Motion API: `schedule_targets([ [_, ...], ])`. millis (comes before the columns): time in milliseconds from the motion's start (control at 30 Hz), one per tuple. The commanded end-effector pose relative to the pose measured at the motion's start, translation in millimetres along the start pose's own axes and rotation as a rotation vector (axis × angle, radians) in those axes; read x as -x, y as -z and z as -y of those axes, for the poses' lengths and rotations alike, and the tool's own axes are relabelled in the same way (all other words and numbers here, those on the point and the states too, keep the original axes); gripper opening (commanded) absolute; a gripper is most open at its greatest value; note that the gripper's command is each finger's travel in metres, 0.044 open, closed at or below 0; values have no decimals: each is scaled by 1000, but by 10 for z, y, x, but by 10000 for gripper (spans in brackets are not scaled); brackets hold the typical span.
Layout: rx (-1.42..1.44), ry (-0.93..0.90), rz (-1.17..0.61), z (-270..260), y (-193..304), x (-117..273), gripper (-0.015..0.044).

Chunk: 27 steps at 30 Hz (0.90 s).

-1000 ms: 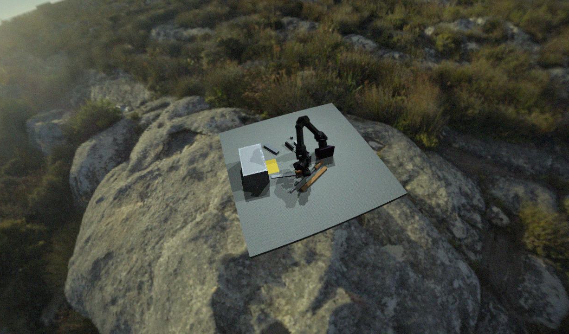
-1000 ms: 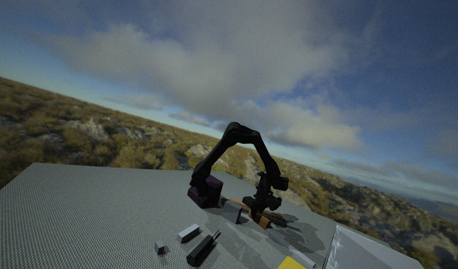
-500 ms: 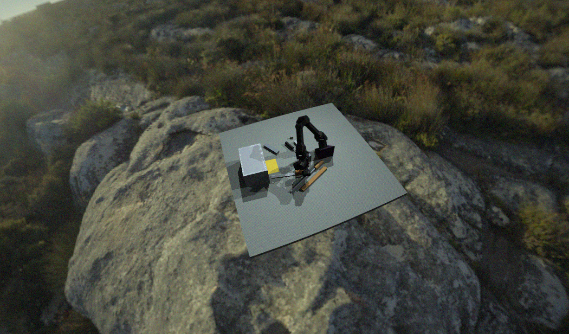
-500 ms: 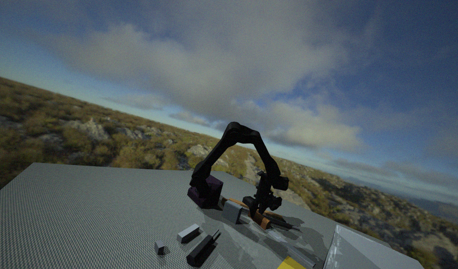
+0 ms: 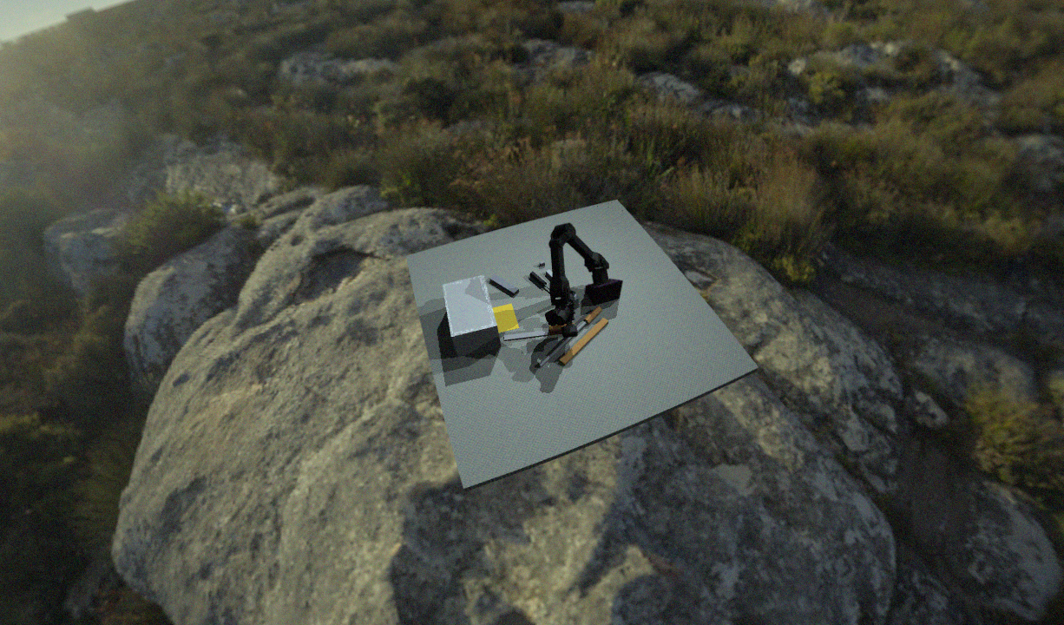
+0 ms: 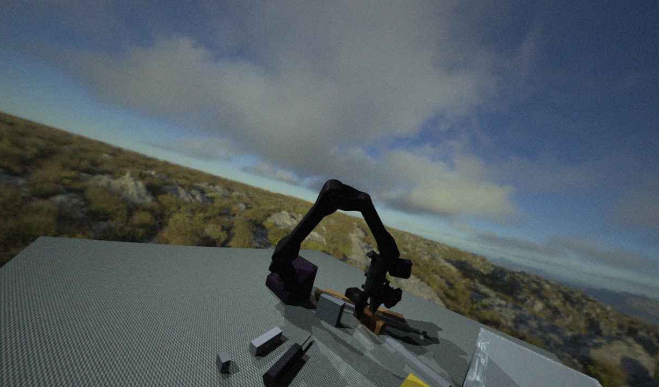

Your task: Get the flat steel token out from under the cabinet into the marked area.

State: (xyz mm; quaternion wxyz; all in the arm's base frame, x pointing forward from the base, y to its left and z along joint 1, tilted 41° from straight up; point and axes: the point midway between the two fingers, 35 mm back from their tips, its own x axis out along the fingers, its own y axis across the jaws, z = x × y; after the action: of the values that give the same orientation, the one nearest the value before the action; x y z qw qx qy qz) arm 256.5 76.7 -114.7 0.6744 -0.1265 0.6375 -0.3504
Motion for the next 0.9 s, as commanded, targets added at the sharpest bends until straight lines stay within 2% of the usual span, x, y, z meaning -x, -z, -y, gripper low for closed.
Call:
schedule_targets([
  [0, 10, 5, -6, 22, 37, -32, 270],
  [167, 0, 0, 0, 1, 3, -3, 139],
  [433, 0, 0, 0, 1, 3, -3, 85],
  [533, 0, 0, 0, 1, 3, -3, 6],
  [867, 4, 2, -2, -1, -70, -2, 0],
])
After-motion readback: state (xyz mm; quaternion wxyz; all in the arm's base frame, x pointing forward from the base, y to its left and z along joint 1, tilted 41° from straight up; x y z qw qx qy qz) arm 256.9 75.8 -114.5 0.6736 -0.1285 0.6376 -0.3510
